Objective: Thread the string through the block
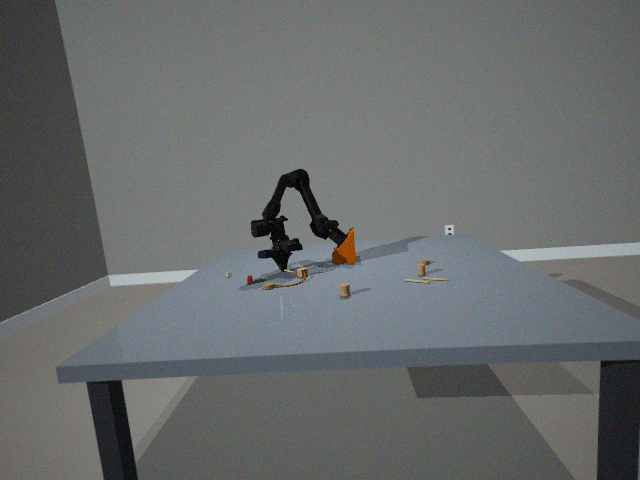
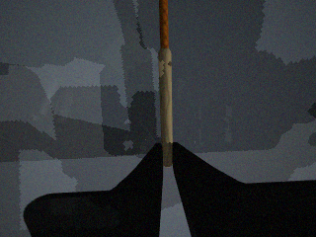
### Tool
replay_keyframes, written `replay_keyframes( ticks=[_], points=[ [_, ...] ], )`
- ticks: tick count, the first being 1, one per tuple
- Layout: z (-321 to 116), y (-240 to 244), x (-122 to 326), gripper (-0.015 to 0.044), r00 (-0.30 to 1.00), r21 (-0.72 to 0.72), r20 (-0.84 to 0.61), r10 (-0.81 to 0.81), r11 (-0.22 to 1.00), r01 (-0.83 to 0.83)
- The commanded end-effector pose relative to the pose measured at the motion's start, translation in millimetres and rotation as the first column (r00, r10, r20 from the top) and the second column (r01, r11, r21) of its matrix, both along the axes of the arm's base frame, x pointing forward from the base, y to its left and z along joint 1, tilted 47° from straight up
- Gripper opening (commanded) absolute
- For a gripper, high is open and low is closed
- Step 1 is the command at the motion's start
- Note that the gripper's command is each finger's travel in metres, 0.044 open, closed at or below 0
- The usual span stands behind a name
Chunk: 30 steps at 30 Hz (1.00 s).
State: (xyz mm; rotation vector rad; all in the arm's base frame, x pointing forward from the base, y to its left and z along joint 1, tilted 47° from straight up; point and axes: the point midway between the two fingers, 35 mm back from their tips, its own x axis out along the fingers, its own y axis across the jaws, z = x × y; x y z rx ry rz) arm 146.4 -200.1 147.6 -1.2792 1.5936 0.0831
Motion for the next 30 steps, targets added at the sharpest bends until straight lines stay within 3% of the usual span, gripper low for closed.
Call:
replay_keyframes(
  ticks=[1, 5, 13, 20, 28, 30],
  points=[
    [0.7, -2.7, -1.1, 0.0000, 1.000, -0.008, 0.002, -0.009, 1.000, 0.009],
    [0.7, -2.7, -1.1, 0.0000, 1.000, -0.008, 0.002, -0.009, 1.000, 0.009],
    [4.8, 5.7, 1.5, 0.0210, 1.000, 0.004, 0.001, -0.001, 1.000, 0.001],
    [53.7, 56.4, -0.9, 0.0210, 1.000, 0.001, 0.009, 0.001, 1.000, -0.001],
    [55.1, 57.5, -1.4, 0.0210, 1.000, 0.000, 0.010, 0.002, 1.000, -0.002],
    [50.8, 55.2, -0.1, 0.0263, 1.000, 0.005, 0.006, 0.005, 1.000, -0.005]
  ],
)
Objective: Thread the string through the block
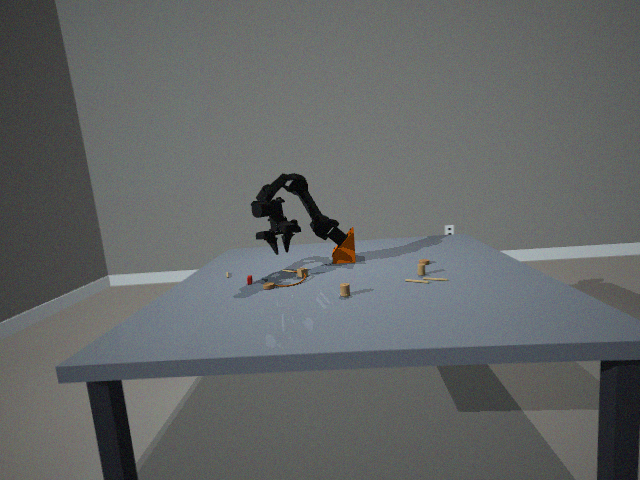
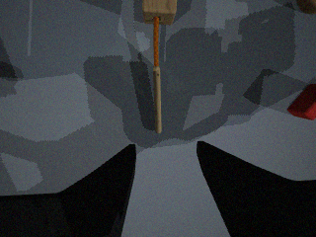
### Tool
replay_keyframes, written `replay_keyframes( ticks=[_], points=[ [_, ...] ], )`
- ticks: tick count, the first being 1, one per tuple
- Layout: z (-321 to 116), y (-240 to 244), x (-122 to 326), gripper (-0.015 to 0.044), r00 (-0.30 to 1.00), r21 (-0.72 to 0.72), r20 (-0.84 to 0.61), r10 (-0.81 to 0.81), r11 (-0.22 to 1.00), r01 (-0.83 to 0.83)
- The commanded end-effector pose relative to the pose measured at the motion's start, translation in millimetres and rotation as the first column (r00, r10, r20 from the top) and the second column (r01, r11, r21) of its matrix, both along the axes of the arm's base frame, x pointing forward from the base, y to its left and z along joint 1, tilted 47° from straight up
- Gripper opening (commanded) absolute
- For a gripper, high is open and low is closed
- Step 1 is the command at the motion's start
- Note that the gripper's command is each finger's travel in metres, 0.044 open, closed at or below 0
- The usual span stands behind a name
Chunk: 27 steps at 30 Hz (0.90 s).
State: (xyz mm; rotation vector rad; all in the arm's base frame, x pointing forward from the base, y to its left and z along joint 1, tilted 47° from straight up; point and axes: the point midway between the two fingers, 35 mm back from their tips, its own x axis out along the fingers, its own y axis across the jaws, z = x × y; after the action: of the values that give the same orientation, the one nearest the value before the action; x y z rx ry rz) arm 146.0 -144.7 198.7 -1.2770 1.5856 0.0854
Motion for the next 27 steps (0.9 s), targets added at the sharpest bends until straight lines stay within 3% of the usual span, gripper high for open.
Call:
replay_keyframes(
  ticks=[1, 7, 27],
  points=[
    [-0.3, -0.2, 0.4, 0.0289, 1.000, 0.000, 0.000, 0.002, 1.000, -0.002],
    [6.8, 8.1, 0.3, 0.0440, 1.000, 0.004, -0.001, 0.000, 1.000, 0.000],
    [16.4, 19.4, -0.8, 0.0440, 1.000, 0.006, -0.002, 0.001, 1.000, -0.001]
  ],
)
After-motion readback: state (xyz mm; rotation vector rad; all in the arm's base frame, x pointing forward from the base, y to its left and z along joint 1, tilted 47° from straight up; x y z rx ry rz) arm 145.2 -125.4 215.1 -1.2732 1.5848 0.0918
